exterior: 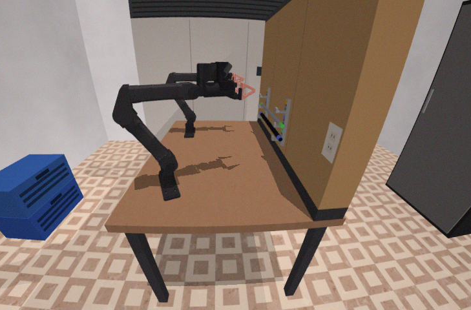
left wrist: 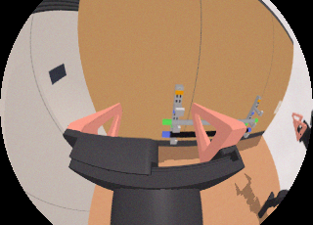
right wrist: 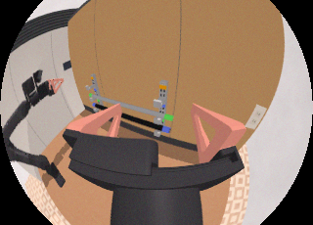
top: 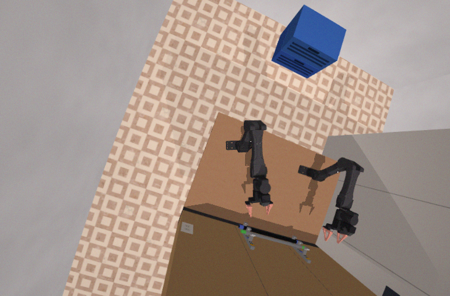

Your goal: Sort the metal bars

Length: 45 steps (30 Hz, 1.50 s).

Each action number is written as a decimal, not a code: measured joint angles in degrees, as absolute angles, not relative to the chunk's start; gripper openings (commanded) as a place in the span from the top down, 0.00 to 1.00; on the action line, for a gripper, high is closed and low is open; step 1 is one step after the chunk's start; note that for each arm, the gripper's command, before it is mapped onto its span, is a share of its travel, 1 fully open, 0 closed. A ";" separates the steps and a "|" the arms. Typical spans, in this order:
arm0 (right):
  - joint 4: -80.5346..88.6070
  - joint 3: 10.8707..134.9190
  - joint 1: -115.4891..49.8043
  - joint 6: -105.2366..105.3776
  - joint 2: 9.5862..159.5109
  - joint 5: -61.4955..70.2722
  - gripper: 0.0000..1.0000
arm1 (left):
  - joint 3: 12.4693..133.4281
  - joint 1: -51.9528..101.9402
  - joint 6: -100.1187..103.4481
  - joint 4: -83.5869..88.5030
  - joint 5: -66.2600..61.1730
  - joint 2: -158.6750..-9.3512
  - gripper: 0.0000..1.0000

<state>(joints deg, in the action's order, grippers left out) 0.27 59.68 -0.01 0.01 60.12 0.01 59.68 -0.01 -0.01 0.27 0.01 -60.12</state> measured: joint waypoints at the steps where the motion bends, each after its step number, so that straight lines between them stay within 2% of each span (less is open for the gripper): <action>1: 0.27 59.68 0.01 0.01 60.12 0.01 0.00 | 59.68 -0.01 -0.01 0.27 0.01 -60.12 0.00; 20: 0.27 59.68 -0.12 -0.49 60.12 -0.38 0.00 | 59.59 0.01 -0.56 0.19 0.01 -60.10 0.00; 45: -1.39 57.54 -8.21 -14.55 61.95 -10.94 0.00 | 51.88 5.26 -15.31 -4.12 4.36 -59.07 0.00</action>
